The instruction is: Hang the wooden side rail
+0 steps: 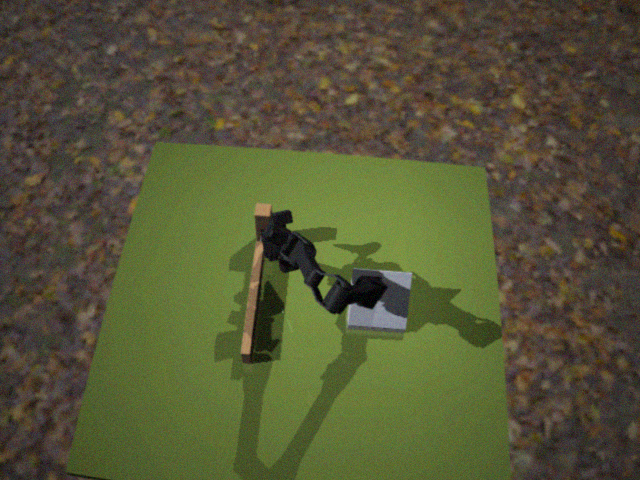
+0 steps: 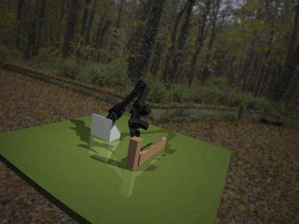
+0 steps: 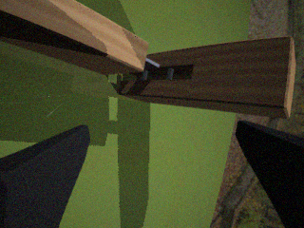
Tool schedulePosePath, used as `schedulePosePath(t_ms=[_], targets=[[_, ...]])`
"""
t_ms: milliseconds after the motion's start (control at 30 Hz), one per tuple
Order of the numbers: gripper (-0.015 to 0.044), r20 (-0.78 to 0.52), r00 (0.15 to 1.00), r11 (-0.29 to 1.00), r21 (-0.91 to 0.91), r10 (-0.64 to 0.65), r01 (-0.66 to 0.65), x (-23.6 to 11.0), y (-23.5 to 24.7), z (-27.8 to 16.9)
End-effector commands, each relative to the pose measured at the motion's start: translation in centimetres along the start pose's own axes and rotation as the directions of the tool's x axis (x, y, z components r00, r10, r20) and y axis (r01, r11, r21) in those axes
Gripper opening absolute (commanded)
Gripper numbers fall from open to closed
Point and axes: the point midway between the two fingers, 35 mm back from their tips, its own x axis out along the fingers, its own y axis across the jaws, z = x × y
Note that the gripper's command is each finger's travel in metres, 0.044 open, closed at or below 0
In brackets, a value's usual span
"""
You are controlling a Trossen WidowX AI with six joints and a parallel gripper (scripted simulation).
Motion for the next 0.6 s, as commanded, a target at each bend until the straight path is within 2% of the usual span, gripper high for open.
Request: schedulePosePath(t_ms=[0, 300, 500, 567], targets=[[0.044, -0.005, 0.99, 0.718, 0.687, -0.143, 0.107, -0.58, -0.18, 0.81], [0.044, 0.003, 0.98, 0.425, 0.901, -0.199, 0.084, -0.84, -0.17, 1.33], [0.044, 0.008, 0.974, 0.194, 0.98, -0.226, 0.037, -0.99, -0.16, 1.6], [0.044, 0.009, 0.973, 0.166, 0.986, -0.229, 0.03, -1.01, -0.16, 1.62]])
